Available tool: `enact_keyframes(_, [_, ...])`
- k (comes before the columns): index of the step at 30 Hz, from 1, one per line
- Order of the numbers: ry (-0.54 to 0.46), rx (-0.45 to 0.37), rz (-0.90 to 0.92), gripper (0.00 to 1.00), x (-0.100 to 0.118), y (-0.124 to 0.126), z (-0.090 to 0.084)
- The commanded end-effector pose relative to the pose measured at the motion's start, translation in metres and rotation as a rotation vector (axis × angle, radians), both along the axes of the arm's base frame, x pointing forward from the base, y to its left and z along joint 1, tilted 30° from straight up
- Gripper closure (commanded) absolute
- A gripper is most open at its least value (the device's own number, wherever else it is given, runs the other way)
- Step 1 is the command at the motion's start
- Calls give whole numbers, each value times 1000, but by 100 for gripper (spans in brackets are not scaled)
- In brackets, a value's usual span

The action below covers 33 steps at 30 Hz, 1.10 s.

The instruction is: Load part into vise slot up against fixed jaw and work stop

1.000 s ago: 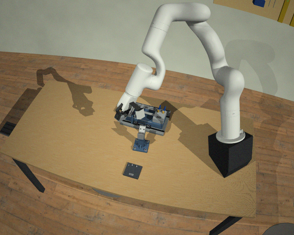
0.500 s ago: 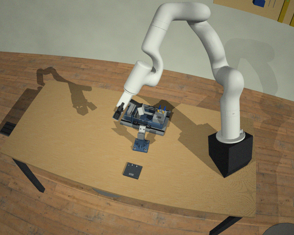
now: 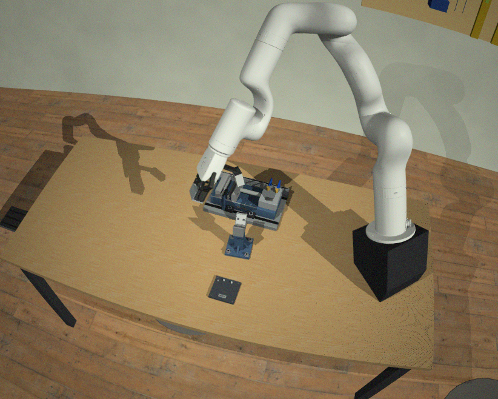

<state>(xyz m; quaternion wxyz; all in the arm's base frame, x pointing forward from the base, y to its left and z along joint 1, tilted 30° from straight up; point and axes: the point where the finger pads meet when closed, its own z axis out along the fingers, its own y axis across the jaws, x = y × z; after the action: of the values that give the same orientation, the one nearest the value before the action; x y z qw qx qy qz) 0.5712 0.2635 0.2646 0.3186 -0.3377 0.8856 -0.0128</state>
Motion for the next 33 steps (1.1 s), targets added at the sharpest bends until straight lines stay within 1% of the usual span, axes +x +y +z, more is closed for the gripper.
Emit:
enact_keyframes(1, [-6, -37, 86, 100, 0, 0, 2])
enact_keyframes(7, [-21, -145, 280, 100, -2, -4, 4])
enact_keyframes(8, [-21, -146, 282, 100, -2, -4, 4])
enact_keyframes(13, [-31, -240, 442, 100, -5, -11, 5])
enact_keyframes(14, [-31, -241, 445, 100, -5, -11, 5])
enact_keyframes(15, [-33, -260, 477, 100, -6, -12, 5])
enact_keyframes(17, [-33, -260, 477, 100, -6, -12, 5])
enact_keyframes(24, [-42, -396, 696, 100, -10, -26, 5])
enact_keyframes(25, [-42, -397, 698, 100, -10, -26, 5])
enact_keyframes(31, [-44, -513, 878, 100, -14, -41, 5])
enact_keyframes(33, [-44, -515, 881, 100, -14, -42, 5])
